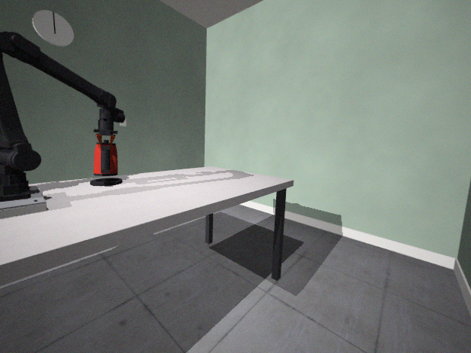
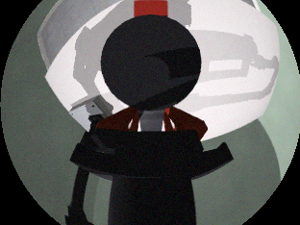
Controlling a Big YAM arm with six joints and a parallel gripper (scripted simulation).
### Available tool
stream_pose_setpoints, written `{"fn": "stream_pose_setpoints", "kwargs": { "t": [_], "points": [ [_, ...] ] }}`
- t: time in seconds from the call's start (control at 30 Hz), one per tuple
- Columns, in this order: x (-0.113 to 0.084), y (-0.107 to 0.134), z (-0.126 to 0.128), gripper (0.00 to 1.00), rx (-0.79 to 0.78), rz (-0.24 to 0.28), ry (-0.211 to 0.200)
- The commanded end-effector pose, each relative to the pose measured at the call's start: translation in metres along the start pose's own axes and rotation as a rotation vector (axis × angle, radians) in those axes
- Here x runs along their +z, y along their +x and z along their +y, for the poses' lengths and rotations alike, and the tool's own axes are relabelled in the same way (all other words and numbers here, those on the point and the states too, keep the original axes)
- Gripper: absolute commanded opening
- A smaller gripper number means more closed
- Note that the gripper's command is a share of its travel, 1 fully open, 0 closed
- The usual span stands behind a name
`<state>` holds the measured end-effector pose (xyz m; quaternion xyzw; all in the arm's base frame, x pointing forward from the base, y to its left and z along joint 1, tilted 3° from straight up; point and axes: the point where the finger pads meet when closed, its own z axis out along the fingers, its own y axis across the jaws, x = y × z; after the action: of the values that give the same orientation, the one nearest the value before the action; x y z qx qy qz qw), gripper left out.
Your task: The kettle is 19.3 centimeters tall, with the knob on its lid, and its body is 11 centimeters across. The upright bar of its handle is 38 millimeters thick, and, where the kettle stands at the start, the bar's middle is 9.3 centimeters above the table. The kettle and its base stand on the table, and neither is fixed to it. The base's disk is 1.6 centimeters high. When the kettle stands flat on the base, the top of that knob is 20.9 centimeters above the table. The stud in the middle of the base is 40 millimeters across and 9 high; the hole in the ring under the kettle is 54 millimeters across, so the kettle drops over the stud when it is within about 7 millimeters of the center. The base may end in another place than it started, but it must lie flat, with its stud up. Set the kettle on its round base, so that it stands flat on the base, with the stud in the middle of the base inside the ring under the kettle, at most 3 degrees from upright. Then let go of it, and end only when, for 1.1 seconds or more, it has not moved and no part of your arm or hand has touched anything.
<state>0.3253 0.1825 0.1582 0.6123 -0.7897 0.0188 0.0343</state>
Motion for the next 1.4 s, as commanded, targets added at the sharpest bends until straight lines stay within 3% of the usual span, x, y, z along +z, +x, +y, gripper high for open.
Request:
{"fn": "stream_pose_setpoints", "kwargs": {
  "t": [0.0,0.77,1.37],
  "points": [
    [-0.053,-0.018,-0.023,0.00,0.003,-0.098,0.091],
    [-0.052,-0.019,-0.024,0.00,0.003,-0.103,0.094],
    [-0.023,-0.015,-0.024,0.00,0.008,-0.091,0.083]
  ]
}}
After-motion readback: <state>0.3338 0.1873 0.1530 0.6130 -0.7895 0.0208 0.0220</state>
